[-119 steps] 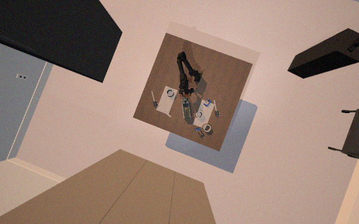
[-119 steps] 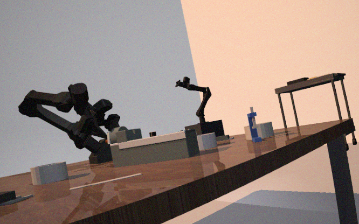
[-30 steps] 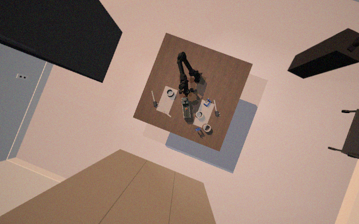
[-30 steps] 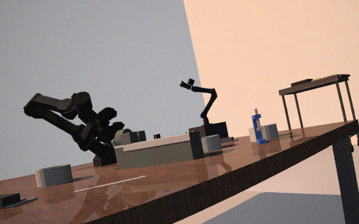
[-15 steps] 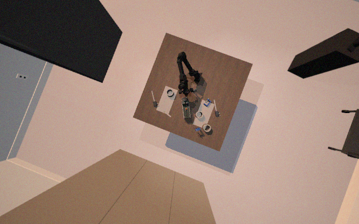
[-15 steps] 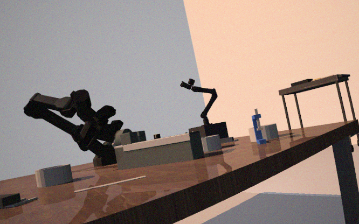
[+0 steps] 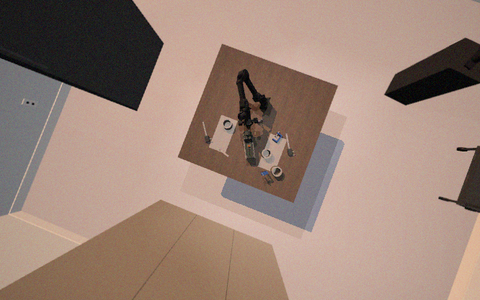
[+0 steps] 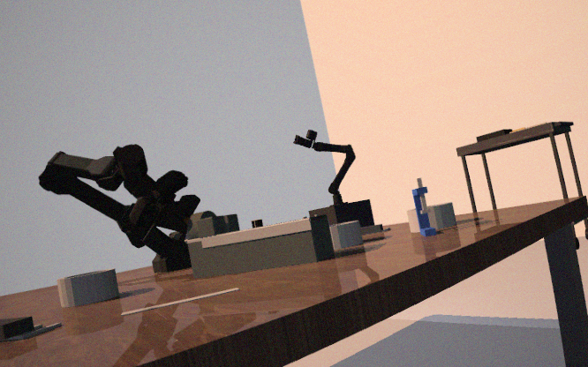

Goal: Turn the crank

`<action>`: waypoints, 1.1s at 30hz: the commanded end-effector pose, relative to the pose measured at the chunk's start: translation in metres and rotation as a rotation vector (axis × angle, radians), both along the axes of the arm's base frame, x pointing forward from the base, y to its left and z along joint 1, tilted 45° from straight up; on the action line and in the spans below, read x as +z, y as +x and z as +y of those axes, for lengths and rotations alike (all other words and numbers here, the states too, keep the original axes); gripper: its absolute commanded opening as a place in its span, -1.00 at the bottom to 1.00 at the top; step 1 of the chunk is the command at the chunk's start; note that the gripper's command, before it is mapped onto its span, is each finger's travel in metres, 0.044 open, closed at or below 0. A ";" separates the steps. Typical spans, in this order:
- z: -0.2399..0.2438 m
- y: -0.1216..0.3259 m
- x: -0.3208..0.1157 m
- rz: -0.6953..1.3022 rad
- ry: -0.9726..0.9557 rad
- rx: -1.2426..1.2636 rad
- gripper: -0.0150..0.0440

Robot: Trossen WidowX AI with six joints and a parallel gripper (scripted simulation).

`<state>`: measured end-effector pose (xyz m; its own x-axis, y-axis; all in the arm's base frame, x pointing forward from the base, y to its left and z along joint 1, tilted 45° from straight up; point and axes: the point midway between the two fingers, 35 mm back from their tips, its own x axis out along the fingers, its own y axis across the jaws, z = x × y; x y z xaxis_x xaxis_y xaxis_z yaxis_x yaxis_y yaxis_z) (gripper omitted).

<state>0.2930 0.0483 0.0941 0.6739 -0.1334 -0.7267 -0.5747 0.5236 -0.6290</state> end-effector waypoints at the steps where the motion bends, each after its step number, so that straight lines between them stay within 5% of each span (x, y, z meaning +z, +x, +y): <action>1: 0.000 0.003 0.009 -0.021 0.002 0.001 -0.49; 33: -0.002 0.006 0.014 -0.021 0.002 0.001 -0.49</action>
